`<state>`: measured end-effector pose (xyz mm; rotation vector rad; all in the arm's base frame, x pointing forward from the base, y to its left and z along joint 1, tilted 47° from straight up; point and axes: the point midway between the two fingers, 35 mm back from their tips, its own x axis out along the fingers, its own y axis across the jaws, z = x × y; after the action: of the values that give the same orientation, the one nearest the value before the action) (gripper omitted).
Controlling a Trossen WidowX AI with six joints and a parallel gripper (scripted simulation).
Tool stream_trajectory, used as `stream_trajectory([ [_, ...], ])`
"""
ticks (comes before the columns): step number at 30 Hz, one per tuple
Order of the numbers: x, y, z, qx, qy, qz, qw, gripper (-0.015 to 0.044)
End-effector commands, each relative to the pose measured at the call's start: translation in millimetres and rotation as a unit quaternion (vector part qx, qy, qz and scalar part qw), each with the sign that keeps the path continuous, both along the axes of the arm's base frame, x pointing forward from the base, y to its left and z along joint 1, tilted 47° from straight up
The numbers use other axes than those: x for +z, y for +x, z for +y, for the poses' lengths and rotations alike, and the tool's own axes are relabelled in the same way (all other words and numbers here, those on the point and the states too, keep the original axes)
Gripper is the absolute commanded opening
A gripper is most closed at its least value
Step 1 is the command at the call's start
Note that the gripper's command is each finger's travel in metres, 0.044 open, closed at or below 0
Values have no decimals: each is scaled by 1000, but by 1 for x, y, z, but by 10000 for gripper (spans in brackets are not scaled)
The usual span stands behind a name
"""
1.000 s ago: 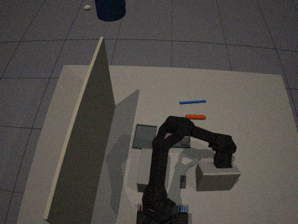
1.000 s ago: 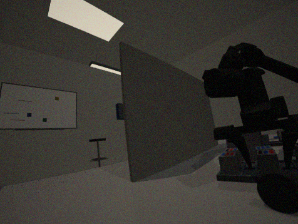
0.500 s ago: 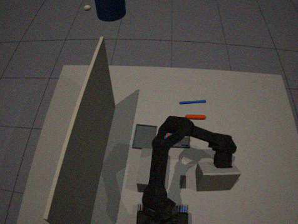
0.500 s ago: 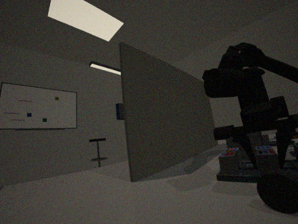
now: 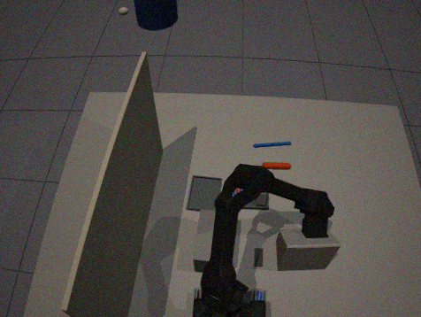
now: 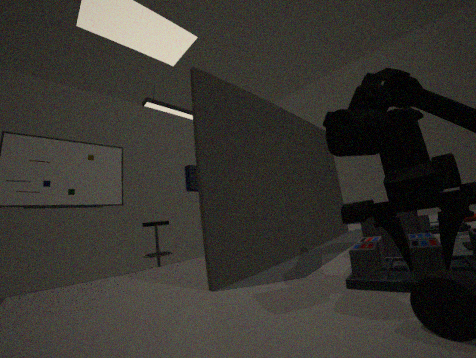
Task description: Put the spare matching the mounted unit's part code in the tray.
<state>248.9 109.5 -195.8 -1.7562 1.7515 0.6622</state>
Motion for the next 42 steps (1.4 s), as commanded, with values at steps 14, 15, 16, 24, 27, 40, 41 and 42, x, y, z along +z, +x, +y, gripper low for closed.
stream_trajectory([
  [14,55,-3,57,2,-1,3,1000,0],
  [15,55,-3,57,2,-1,3,1000,0],
  [16,55,-3,57,2,-1,3,1000,0],
  [24,68,-3,75,6,1,2,1000,0],
  [27,78,-4,88,5,1,2,1000,0],
  [40,107,-7,112,3,2,4,1000,0],
  [41,111,-2,110,3,4,5,1000,0],
  [42,117,4,107,4,7,6,1000,0],
])
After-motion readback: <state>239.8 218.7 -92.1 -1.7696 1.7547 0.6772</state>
